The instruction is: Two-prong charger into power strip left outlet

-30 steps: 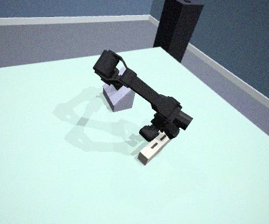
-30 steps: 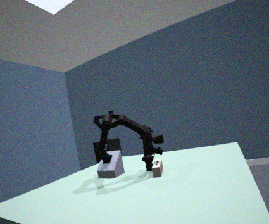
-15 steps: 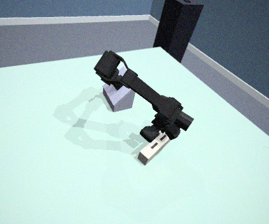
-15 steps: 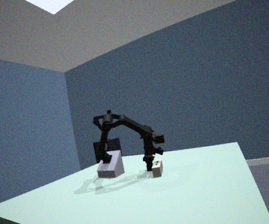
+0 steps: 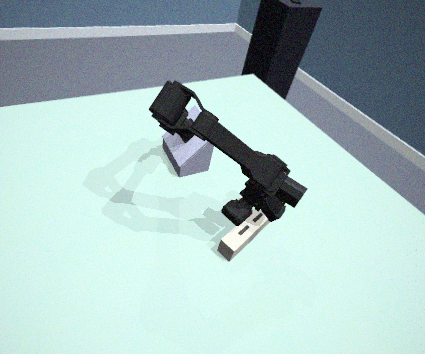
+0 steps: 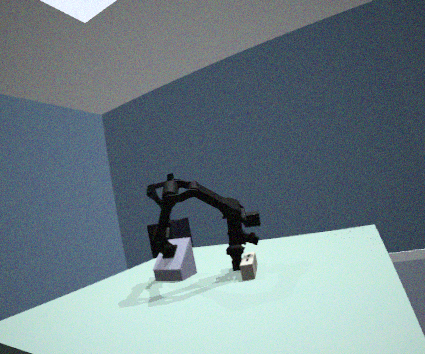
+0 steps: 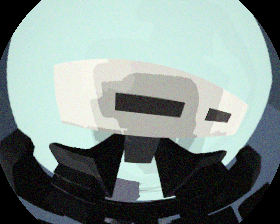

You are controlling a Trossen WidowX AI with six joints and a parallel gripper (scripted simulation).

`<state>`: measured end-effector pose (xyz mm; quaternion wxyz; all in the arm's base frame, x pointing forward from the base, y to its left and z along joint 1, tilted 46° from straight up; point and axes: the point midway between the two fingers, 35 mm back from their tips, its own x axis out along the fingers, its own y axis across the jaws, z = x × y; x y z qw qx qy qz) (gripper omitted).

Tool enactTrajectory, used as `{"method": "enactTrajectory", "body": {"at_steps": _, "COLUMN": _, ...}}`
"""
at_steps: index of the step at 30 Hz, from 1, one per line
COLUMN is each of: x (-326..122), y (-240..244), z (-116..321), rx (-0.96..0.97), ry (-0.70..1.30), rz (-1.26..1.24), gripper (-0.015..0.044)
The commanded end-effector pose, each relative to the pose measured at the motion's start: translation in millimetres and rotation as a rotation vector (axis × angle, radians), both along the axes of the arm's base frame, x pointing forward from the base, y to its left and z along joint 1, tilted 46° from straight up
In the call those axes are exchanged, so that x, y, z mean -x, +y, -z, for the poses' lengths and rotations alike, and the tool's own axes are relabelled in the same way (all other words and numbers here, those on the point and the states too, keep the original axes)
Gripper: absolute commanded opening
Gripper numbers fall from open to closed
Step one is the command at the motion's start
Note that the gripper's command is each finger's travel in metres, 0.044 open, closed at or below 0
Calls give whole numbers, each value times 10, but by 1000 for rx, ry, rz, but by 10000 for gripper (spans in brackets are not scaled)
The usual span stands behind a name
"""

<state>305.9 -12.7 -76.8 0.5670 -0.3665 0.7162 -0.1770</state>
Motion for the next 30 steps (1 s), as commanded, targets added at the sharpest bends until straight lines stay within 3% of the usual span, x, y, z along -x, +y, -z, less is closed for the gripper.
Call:
{"method": "enactTrajectory", "body": {"at_steps": 1, "x": -75, "y": 16, "z": 17, "rx": -11, "ry": -26, "rz": -1, "gripper": 0}}
{"method": "enactTrajectory", "body": {"at_steps": 30, "x": -39, "y": 8, "z": 8, "rx": -11, "ry": -26, "rz": -1, "gripper": 0}}
